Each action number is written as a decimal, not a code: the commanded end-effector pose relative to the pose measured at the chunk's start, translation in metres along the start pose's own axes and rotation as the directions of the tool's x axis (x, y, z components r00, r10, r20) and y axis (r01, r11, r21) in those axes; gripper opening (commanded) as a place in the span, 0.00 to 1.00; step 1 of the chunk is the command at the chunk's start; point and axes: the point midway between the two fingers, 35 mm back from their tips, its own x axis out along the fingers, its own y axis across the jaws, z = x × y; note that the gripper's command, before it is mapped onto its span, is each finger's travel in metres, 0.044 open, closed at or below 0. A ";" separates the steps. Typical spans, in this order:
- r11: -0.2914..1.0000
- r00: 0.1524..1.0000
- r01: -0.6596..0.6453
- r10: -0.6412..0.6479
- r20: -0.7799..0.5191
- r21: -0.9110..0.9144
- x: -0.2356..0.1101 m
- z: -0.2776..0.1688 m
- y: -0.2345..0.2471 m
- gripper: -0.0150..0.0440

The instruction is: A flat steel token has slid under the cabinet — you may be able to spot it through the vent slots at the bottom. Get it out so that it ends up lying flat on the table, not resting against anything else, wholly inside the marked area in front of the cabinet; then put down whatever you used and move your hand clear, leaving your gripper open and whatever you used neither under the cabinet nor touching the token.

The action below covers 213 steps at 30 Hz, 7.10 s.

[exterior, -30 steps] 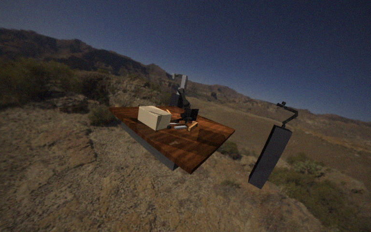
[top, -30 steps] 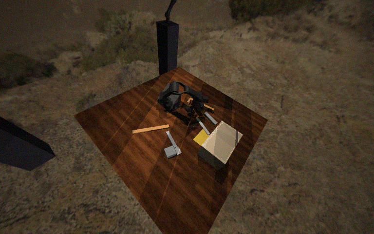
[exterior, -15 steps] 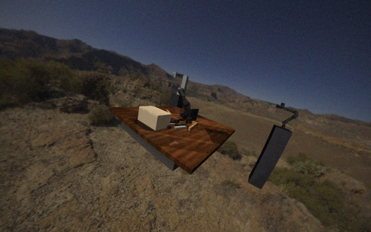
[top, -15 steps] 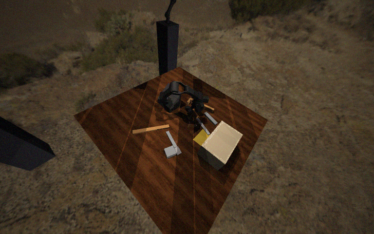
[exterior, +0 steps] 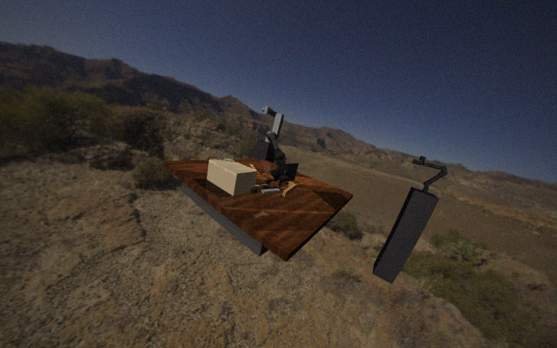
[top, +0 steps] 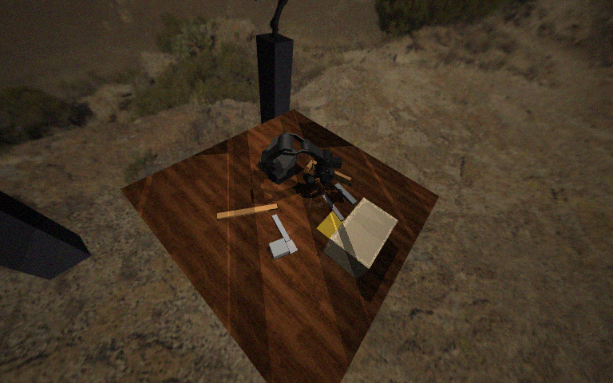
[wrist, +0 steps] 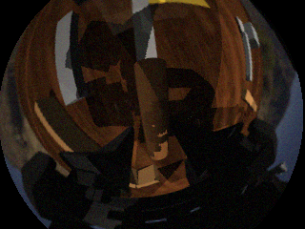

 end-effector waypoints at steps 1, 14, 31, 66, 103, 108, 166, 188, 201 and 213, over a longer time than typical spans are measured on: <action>1.000 1.000 0.006 -0.006 -0.004 -0.009 0.004 -0.005 -0.002 0.71; 1.000 1.000 0.000 0.000 0.001 -0.001 0.001 -0.001 0.000 0.44; 1.000 1.000 0.003 -0.003 -0.001 -0.006 0.001 0.013 0.000 0.25; 1.000 1.000 0.007 -0.007 -0.001 -0.009 0.000 0.069 0.000 0.25; 1.000 1.000 0.007 -0.007 0.001 -0.007 0.000 0.117 0.001 0.25; 1.000 1.000 0.007 -0.007 0.002 -0.007 -0.001 0.123 0.001 0.25; 1.000 1.000 0.009 -0.009 0.003 -0.006 0.001 0.162 -0.020 0.25; 1.000 1.000 0.010 -0.010 0.003 -0.007 0.001 0.156 -0.028 0.25; 1.000 1.000 0.010 -0.010 0.002 -0.007 0.001 0.141 -0.027 0.25; 1.000 1.000 0.009 -0.009 0.002 -0.008 0.002 0.127 -0.027 0.25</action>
